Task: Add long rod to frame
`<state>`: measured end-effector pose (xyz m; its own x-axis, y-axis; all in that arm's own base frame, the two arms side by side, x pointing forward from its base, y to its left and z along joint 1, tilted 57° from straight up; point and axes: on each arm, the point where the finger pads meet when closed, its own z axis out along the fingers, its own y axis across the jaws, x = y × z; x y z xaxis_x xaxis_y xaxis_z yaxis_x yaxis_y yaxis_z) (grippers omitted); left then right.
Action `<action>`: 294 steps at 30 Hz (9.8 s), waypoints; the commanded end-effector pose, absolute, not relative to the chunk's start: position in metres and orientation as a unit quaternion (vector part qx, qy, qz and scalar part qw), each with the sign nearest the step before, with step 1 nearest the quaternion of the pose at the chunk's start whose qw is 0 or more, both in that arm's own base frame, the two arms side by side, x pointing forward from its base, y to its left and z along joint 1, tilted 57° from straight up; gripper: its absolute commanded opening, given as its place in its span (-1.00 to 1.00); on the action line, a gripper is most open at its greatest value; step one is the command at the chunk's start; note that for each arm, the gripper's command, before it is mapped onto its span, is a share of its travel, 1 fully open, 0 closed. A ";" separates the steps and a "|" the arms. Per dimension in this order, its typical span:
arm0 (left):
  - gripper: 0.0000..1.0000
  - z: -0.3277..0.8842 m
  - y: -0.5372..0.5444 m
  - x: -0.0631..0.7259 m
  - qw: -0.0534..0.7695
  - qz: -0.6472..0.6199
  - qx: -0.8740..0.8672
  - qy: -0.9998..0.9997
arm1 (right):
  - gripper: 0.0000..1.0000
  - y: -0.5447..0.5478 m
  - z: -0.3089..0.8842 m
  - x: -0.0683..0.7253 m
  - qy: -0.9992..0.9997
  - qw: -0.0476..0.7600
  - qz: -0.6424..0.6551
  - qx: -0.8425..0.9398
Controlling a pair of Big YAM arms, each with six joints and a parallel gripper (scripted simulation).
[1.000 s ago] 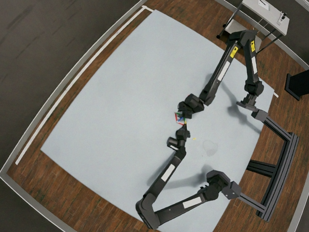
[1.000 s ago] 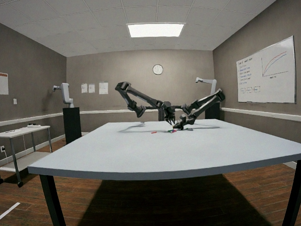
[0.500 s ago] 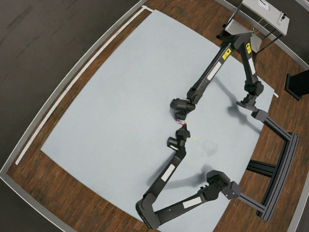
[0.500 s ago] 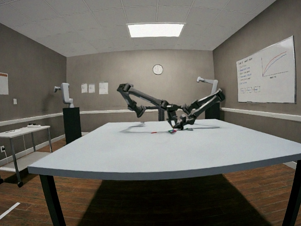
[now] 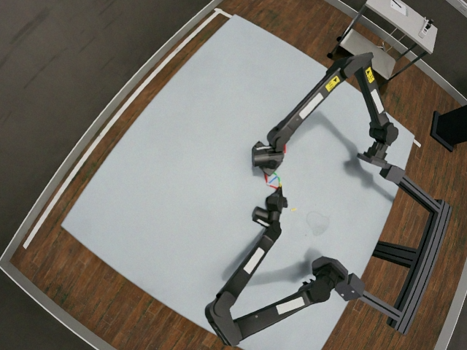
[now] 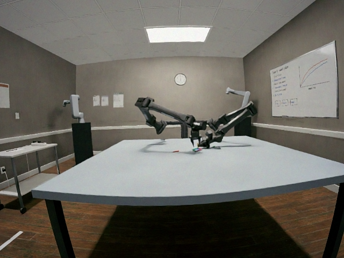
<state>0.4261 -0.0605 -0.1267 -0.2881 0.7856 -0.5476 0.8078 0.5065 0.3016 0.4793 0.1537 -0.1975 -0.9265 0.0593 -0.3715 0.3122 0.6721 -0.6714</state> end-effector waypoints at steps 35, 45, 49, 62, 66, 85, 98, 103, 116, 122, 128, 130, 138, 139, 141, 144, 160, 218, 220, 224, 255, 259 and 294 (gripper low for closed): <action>-1.00 -0.126 -0.064 0.422 0.331 -0.018 0.500 0.800 | -0.19 0.117 -0.215 0.499 0.887 0.158 -0.401 0.166; -1.00 -0.126 -0.064 0.422 0.331 -0.018 0.500 0.800 | -0.19 0.113 -0.220 0.496 0.887 0.155 -0.403 0.164; -1.00 -0.126 -0.064 0.422 0.331 -0.018 0.500 0.800 | -0.19 0.113 -0.220 0.496 0.887 0.155 -0.403 0.164; -1.00 -0.126 -0.064 0.422 0.331 -0.018 0.500 0.800 | -0.45 0.133 -0.216 0.496 0.887 0.162 -0.399 0.163; -1.00 -0.126 -0.064 0.422 0.331 -0.018 0.500 0.800 | -0.53 0.134 -0.214 0.497 0.887 0.163 -0.399 0.164; -1.00 -0.126 -0.064 0.422 0.331 -0.018 0.500 0.800 | -1.00 0.134 -0.209 0.498 0.888 0.166 -0.396 0.162; -1.00 -0.126 -0.064 0.422 0.331 -0.018 0.500 0.800 | -1.00 0.166 -0.195 0.489 0.892 0.178 -0.387 0.151; -1.00 -0.126 -0.064 0.422 0.331 -0.018 0.500 0.800 | -1.00 0.172 -0.189 0.484 0.891 0.177 -0.388 0.155; -1.00 -0.126 -0.064 0.422 0.331 -0.018 0.500 0.800 | -1.00 0.157 -0.196 0.480 0.887 0.165 -0.398 0.165; -1.00 -0.126 -0.064 0.422 0.331 -0.018 0.500 0.800 | -1.00 0.157 -0.196 0.480 0.887 0.165 -0.398 0.165; -1.00 -0.126 -0.064 0.422 0.331 -0.018 0.500 0.800 | -1.00 0.168 -0.204 0.461 0.890 0.158 -0.403 0.143; -1.00 -0.126 -0.064 0.422 0.331 -0.018 0.500 0.800 | -1.00 0.171 -0.205 0.457 0.891 0.156 -0.403 0.141; -1.00 -0.126 -0.064 0.422 0.331 -0.018 0.500 0.800 | -1.00 0.184 -0.192 0.451 0.892 0.165 -0.395 0.147; -1.00 -0.126 -0.064 0.422 0.331 -0.018 0.500 0.800 | -1.00 0.184 -0.192 0.451 0.892 0.165 -0.395 0.147; -1.00 -0.126 -0.064 0.422 0.331 -0.018 0.500 0.800 | -1.00 0.177 -0.190 0.459 0.888 0.167 -0.394 0.166; -1.00 -0.126 -0.064 0.422 0.331 -0.018 0.500 0.800 | -1.00 0.182 -0.190 0.456 0.889 0.168 -0.394 0.162; -1.00 -0.126 -0.064 0.422 0.331 -0.018 0.500 0.800 | -1.00 0.182 -0.202 0.442 0.889 0.159 -0.403 0.147; -1.00 -0.126 -0.064 0.422 0.331 -0.018 0.500 0.800 | -1.00 0.178 -0.219 0.401 0.888 0.148 -0.408 0.152; -1.00 -0.126 -0.064 0.422 0.331 -0.018 0.500 0.800 | -1.00 0.182 -0.219 0.400 0.889 0.160 -0.399 0.158; -1.00 -0.126 -0.064 0.422 0.331 -0.018 0.500 0.800 | -1.00 0.184 -0.219 0.400 0.889 0.165 -0.395 0.161; -1.00 -0.126 -0.064 0.422 0.331 -0.018 0.500 0.800 | -0.32 0.183 -0.223 0.392 0.889 0.165 -0.395 0.161; -1.00 -0.126 -0.064 0.422 0.331 -0.018 0.500 0.800 | -0.19 0.183 -0.222 0.393 0.889 0.165 -0.395 0.161; -0.65 -0.126 -0.064 0.422 0.331 -0.018 0.500 0.800 | 0.28 0.230 -0.184 0.389 0.890 0.171 -0.391 0.160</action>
<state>0.4246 -0.0602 -0.1273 -0.2903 0.7864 -0.5453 0.8079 0.5068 0.3007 0.3816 0.2085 -0.1886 -0.9040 0.1474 -0.4014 0.3988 0.6293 -0.6670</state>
